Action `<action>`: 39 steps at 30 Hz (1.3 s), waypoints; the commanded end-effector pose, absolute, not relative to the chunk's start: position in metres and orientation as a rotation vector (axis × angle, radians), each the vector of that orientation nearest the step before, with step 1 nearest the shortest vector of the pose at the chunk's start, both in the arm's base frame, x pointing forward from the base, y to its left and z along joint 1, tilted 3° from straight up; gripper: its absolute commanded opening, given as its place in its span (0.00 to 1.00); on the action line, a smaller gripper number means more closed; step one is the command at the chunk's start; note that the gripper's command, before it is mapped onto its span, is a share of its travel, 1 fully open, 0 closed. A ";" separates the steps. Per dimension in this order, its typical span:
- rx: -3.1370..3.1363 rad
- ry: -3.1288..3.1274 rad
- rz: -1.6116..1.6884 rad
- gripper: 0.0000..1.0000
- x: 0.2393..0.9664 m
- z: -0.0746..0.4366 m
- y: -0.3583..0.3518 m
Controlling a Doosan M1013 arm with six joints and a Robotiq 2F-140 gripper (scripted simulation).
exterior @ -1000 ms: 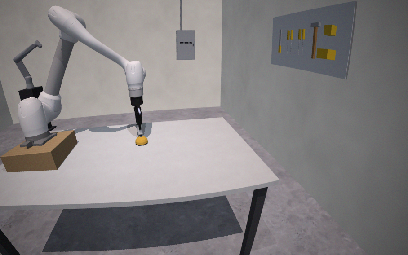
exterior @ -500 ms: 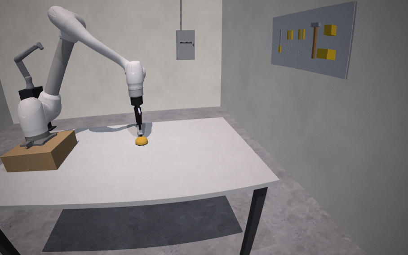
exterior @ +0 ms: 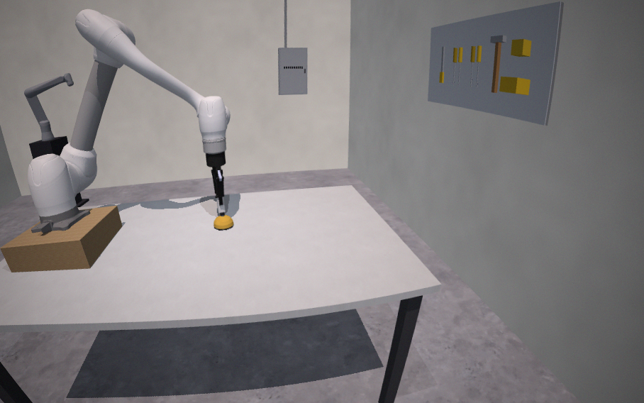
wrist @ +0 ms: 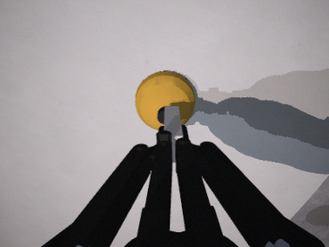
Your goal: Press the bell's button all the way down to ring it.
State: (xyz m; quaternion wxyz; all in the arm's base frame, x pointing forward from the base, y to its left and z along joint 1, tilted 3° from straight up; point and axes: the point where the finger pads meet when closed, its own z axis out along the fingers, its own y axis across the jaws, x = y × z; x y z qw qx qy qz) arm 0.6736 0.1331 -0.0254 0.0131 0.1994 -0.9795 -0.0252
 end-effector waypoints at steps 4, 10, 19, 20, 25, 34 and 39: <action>0.621 -3.051 -0.079 0.00 0.673 -0.026 0.133; 0.621 -3.051 -0.079 0.00 0.673 -0.025 0.133; 0.621 -3.051 -0.079 0.00 0.674 -0.012 0.133; 0.621 -3.051 -0.079 0.00 0.674 -0.010 0.132; 0.621 -3.051 -0.079 0.00 0.674 -0.002 0.132; 0.621 -3.051 -0.079 0.00 0.675 0.023 0.131; 0.621 -3.051 -0.079 0.00 0.675 0.031 0.131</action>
